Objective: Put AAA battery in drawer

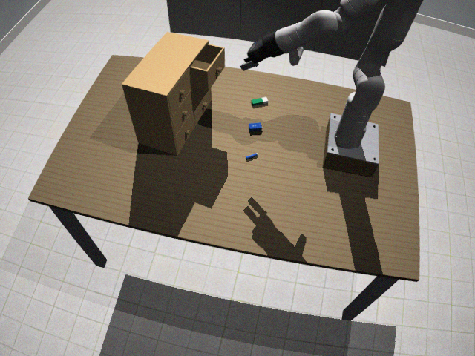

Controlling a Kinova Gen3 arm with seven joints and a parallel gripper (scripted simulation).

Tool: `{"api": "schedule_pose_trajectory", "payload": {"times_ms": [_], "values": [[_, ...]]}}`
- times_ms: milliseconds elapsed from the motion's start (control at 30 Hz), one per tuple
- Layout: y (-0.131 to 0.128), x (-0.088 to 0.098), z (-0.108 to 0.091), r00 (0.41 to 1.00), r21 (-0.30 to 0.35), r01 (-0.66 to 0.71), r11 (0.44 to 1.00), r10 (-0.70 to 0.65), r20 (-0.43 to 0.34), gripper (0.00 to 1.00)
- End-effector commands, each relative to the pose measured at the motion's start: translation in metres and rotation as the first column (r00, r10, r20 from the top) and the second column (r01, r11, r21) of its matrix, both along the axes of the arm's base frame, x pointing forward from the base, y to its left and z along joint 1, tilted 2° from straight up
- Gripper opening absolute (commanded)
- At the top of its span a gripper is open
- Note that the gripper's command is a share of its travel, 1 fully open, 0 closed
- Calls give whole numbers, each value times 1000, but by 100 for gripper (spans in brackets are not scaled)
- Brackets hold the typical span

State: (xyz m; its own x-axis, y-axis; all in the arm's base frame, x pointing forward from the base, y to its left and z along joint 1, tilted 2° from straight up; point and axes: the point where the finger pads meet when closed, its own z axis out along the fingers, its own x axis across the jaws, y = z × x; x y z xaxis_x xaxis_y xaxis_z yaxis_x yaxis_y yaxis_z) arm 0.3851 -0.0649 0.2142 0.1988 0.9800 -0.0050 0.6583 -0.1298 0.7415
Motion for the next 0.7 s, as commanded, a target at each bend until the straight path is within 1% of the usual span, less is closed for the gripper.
{"api": "schedule_pose_trajectory", "payload": {"times_ms": [0, 667], "values": [[0, 0, 8, 1000, -3, 4, 1000, -4, 2, 67], [3, -7, 21, 1000, 0, 4, 1000, -4, 5, 67]]}}
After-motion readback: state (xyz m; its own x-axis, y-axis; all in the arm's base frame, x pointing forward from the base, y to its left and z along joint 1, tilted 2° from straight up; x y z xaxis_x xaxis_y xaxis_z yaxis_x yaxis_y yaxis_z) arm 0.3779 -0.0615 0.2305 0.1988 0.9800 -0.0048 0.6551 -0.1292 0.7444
